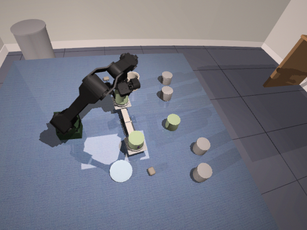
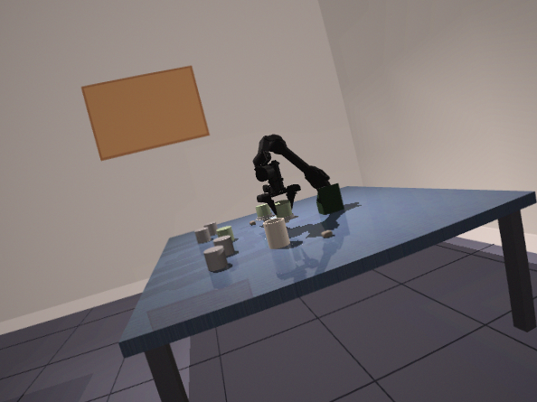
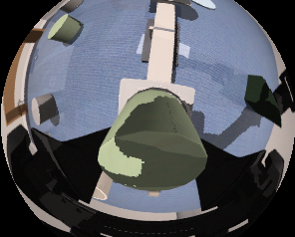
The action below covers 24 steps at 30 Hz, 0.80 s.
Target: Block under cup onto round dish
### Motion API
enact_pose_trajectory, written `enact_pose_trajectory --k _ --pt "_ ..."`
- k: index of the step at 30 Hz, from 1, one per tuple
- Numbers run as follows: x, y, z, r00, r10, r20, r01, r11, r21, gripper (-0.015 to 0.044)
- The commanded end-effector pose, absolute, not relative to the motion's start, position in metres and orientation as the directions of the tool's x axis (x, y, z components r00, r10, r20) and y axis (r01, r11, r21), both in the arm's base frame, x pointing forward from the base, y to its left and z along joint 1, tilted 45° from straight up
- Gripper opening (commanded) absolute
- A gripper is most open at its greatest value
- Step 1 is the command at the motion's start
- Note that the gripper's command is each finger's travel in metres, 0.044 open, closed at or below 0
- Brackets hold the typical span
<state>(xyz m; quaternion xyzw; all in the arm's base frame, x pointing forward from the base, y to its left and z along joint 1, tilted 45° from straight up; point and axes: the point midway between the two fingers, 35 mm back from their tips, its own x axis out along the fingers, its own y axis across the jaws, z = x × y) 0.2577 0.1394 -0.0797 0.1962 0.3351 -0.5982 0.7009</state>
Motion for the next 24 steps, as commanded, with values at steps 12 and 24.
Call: enact_pose_trajectory --k 12,24 --pt "0.259 0.160 -0.067 0.068 -0.690 -0.720 0.972 0.208 -0.108 0.0000" --pt "0.258 0.171 -0.056 0.068 -0.690 -0.721 0.972 0.208 -0.108 0.0000"
